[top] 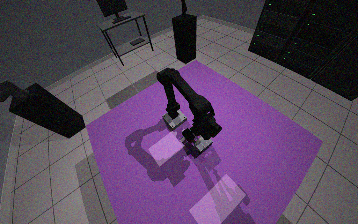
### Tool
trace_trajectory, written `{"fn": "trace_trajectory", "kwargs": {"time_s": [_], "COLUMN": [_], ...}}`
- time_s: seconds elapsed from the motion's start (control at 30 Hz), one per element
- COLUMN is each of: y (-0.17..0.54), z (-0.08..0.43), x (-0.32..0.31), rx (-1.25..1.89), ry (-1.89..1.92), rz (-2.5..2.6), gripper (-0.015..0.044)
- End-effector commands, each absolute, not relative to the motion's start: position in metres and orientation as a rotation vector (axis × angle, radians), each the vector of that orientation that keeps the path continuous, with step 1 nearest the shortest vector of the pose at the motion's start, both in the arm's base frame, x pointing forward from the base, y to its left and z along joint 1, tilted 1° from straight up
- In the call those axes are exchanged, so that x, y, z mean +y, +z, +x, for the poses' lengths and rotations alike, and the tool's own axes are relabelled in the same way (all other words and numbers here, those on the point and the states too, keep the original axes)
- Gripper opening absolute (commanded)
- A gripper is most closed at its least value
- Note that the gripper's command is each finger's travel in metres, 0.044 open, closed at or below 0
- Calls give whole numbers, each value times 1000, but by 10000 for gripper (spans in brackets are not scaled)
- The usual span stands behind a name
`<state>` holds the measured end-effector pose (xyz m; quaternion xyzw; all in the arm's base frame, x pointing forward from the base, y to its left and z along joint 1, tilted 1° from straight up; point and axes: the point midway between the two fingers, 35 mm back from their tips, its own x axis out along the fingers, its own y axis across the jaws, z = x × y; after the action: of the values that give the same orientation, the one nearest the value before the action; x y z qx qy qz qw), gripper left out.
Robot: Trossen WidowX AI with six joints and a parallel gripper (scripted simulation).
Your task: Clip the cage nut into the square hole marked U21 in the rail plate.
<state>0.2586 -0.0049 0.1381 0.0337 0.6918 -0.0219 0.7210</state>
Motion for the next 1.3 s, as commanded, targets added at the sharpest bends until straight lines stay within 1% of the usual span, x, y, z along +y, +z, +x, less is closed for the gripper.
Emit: {"fn": "trace_trajectory", "kwargs": {"time_s": [0.0,1.27], "y": [136,89], "z": [259,261], "x": [-3,3], "rx": [1529,1536], "ry": [-50,-50], "rz": [71,71], "gripper": [37,37]}}
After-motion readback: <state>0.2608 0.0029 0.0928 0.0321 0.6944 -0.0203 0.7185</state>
